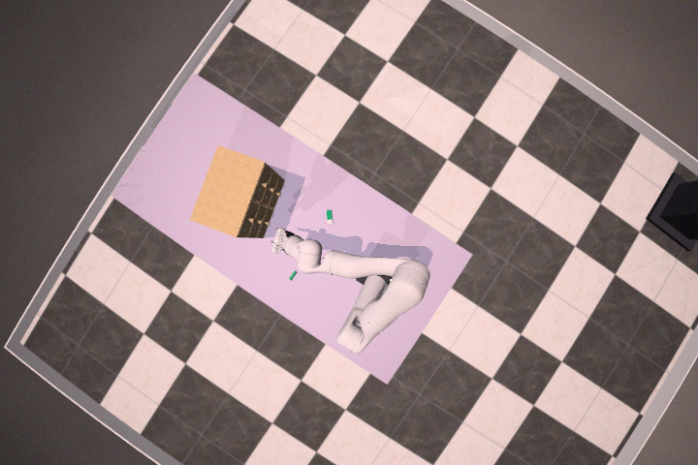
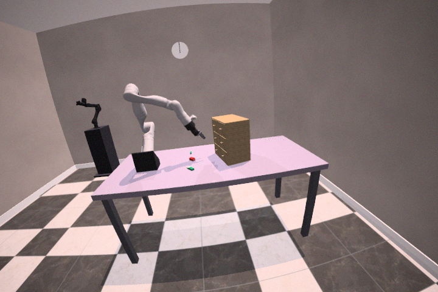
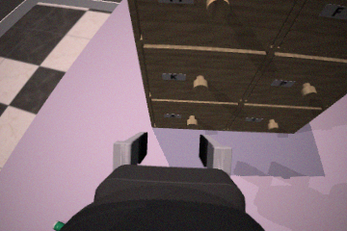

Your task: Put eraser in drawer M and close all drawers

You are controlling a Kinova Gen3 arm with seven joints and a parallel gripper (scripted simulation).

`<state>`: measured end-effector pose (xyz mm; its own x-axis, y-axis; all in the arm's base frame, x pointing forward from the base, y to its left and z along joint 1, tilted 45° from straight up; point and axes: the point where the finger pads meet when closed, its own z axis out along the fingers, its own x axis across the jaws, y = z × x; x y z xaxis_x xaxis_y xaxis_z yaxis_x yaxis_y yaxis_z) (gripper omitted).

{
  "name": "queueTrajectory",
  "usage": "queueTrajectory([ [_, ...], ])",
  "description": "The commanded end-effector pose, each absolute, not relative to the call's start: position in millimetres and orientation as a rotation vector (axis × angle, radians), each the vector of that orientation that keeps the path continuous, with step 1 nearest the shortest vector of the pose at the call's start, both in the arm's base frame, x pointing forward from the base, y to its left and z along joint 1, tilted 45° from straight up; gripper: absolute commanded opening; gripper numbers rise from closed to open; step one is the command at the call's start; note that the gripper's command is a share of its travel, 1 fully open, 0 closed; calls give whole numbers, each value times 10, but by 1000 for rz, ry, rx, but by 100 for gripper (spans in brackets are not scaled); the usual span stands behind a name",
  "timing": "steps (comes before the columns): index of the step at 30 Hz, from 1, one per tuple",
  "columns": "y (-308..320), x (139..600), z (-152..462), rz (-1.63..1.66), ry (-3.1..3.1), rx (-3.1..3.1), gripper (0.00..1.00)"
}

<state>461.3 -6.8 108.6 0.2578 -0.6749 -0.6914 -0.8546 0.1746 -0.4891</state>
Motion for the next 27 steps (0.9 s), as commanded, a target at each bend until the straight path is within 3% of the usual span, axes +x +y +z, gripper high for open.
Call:
queueTrajectory([
  [1,-59,4614,1072,207,1476,-1520,100],
  [27,75,4693,1000,99,1454,-1404,100],
])
